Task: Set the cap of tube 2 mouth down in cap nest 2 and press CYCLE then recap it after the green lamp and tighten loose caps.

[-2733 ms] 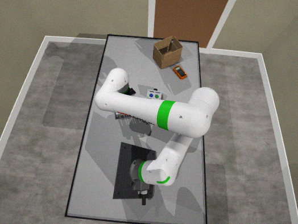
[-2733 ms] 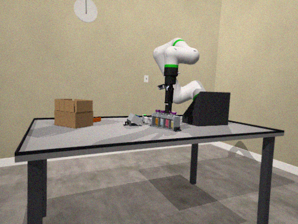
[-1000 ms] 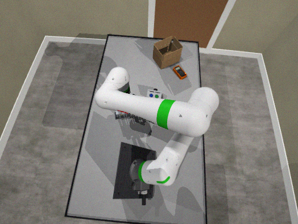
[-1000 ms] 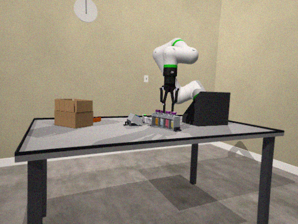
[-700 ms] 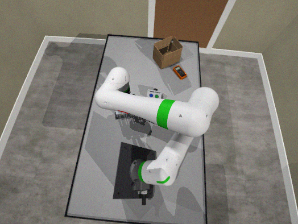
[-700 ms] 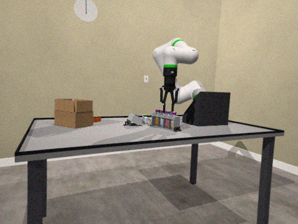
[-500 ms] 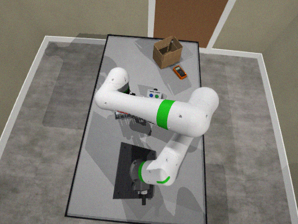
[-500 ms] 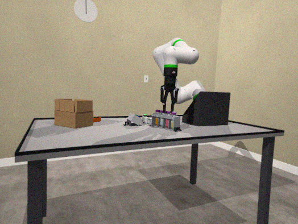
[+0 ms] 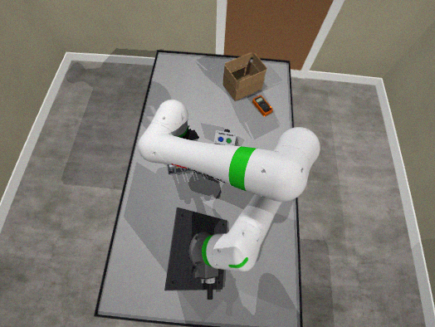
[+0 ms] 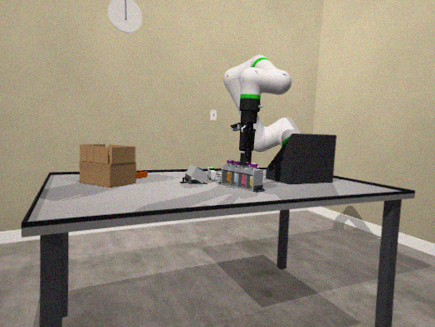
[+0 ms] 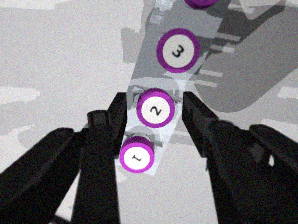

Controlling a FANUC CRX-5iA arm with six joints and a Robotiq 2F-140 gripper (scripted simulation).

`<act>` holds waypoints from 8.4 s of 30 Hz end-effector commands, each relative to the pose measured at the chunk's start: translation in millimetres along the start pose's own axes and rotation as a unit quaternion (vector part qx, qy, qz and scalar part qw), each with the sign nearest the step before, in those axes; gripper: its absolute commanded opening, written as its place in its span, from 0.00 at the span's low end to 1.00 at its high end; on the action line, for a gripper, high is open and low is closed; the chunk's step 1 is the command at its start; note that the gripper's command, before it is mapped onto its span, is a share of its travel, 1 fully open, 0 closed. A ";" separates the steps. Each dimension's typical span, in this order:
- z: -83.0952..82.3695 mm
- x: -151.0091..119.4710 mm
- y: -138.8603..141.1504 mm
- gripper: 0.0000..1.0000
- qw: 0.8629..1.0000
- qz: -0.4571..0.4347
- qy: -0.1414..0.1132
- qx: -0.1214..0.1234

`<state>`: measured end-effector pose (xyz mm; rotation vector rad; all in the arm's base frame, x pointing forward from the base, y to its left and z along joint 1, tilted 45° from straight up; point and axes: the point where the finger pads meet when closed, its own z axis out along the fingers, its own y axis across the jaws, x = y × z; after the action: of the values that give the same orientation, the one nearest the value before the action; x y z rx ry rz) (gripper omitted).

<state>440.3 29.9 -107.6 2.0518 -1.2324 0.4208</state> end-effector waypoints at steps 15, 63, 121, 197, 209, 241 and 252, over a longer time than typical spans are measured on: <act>-0.9 0.1 -0.7 0.30 0.996 -0.086 -0.010 -0.006; 0.1 0.1 -0.6 0.41 0.906 0.423 -0.006 -0.011; -0.2 0.2 -0.6 0.30 0.977 0.212 -0.008 -0.009; 0.3 0.1 -0.6 0.30 0.965 0.263 -0.008 -0.009; 0.6 0.1 -0.6 0.41 0.960 0.281 -0.008 -0.010; -45.7 -22.5 -9.8 0.41 0.987 0.159 -0.009 -0.009; -46.1 -47.8 -19.1 0.41 0.999 0.053 -0.010 -0.008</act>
<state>436.0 98.0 -111.2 1.9867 -1.3597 0.4436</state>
